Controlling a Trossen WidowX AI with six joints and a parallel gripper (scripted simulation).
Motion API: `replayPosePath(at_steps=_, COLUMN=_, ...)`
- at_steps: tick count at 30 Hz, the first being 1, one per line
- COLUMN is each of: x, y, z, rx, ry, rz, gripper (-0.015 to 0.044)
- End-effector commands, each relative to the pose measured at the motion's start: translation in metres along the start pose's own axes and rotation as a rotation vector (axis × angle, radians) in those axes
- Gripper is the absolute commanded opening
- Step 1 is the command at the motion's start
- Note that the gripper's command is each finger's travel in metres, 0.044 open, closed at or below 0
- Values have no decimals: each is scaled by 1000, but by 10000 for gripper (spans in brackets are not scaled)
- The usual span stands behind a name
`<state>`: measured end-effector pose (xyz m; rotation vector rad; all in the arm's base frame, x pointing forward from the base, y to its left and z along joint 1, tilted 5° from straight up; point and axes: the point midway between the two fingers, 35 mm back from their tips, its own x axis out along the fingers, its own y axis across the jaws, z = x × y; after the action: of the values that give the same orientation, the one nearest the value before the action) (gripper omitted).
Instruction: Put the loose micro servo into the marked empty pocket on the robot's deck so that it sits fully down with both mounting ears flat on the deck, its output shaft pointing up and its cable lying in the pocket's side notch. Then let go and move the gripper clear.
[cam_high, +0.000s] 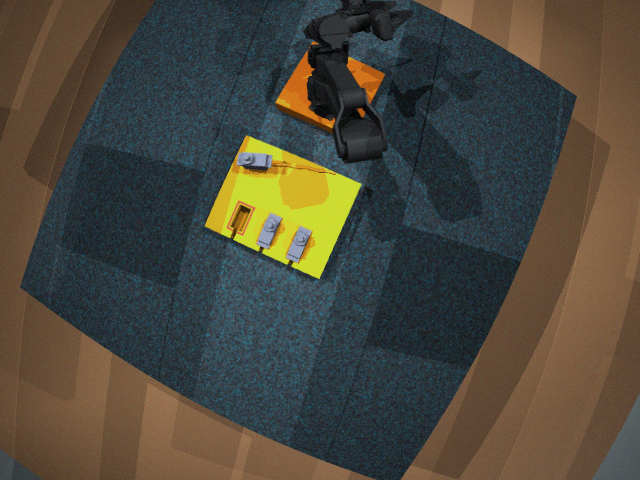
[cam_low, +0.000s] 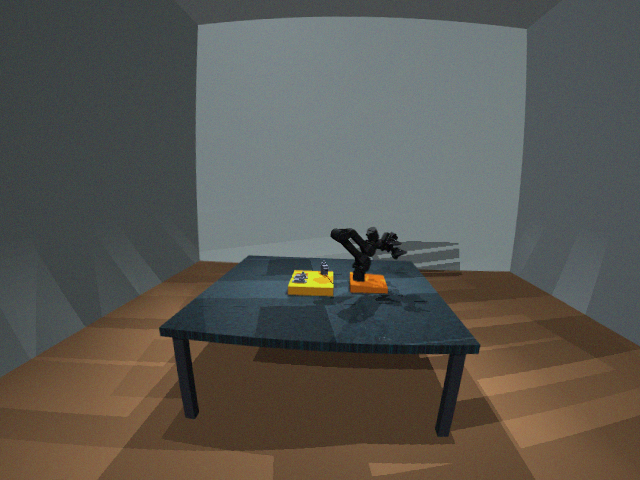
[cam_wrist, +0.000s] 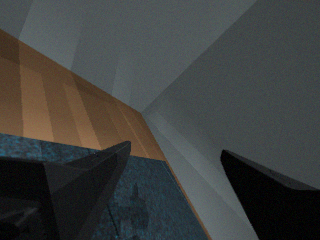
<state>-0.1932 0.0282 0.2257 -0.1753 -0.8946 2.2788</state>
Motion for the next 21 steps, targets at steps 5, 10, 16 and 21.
replayPosePath(at_steps=5, x=-3, y=9, z=11, rx=-44, ry=-49, rz=42, gripper=440)
replayPosePath(at_steps=10, x=-12, y=26, z=33, rx=-143, ry=-143, rz=120, gripper=440)
replayPosePath(at_steps=16, x=-29, y=47, z=58, rx=-242, ry=-273, rz=218, gripper=440)
replayPosePath(at_steps=21, x=-47, y=64, z=76, rx=-341, ry=-384, rz=291, gripper=440)
